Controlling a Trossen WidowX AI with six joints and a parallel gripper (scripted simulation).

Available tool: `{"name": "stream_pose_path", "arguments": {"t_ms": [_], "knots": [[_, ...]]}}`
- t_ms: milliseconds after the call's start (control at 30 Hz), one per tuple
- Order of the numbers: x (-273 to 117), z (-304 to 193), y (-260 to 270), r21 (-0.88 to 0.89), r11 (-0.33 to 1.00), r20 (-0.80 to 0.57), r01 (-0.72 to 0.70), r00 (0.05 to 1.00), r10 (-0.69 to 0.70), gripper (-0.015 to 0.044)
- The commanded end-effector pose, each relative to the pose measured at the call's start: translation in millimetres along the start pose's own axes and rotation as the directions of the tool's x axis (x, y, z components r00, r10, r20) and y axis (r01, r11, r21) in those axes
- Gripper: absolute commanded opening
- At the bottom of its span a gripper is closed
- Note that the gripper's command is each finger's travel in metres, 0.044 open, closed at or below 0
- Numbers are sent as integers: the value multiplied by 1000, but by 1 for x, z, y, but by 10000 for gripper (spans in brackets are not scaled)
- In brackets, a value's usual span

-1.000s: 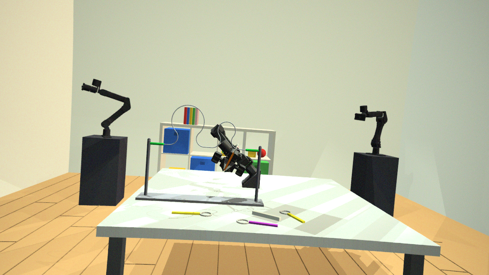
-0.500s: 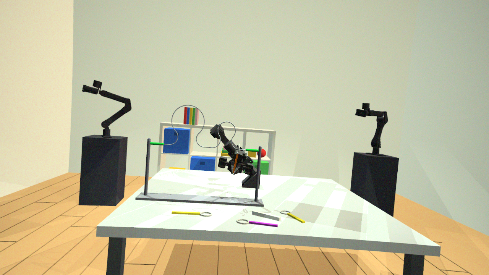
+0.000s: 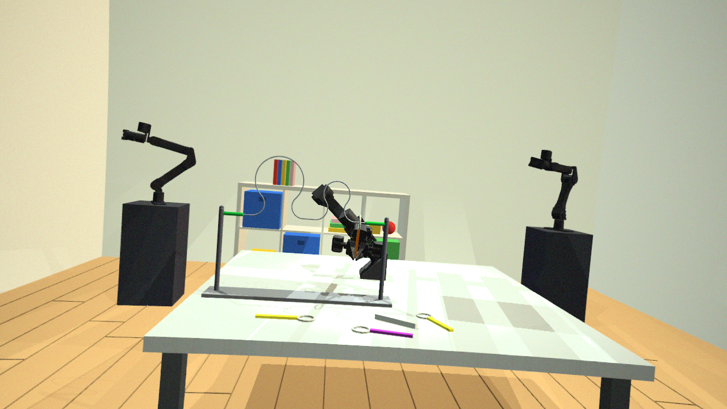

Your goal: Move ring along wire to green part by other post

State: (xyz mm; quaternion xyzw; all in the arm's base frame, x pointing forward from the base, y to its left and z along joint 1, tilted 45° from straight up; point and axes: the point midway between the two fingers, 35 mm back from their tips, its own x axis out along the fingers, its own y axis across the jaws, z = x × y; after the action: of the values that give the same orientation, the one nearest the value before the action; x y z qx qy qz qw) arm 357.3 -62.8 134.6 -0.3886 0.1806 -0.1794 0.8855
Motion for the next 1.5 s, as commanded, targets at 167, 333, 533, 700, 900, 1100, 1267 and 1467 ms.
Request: {"name": "stream_pose_path", "arguments": {"t_ms": [167, 333, 533, 700, 900, 1100, 1267, 1467], "knots": [[-1, 0, 12, 15, 1000, -3, -6, 1000, 6, -150], [-2, 0, 17, 17, 1000, -3, -7, 1000, 7, -150], [-3, 0, 23, 17, 1000, -2, -7, 1000, 7, -150], [-4, 0, 28, 18, 1000, -2, -8, 1000, 8, -150], [-4, 0, 34, 18, 1000, -1, -8, 1000, 8, -150], [-5, 0, 39, 18, 1000, -1, -8, 1000, 8, -150], [-3, -5, 40, 18, 1000, -1, -8, 1000, 8, -150], [0, -13, 41, 17, 1000, -1, -8, 1000, 8, -150]]}}
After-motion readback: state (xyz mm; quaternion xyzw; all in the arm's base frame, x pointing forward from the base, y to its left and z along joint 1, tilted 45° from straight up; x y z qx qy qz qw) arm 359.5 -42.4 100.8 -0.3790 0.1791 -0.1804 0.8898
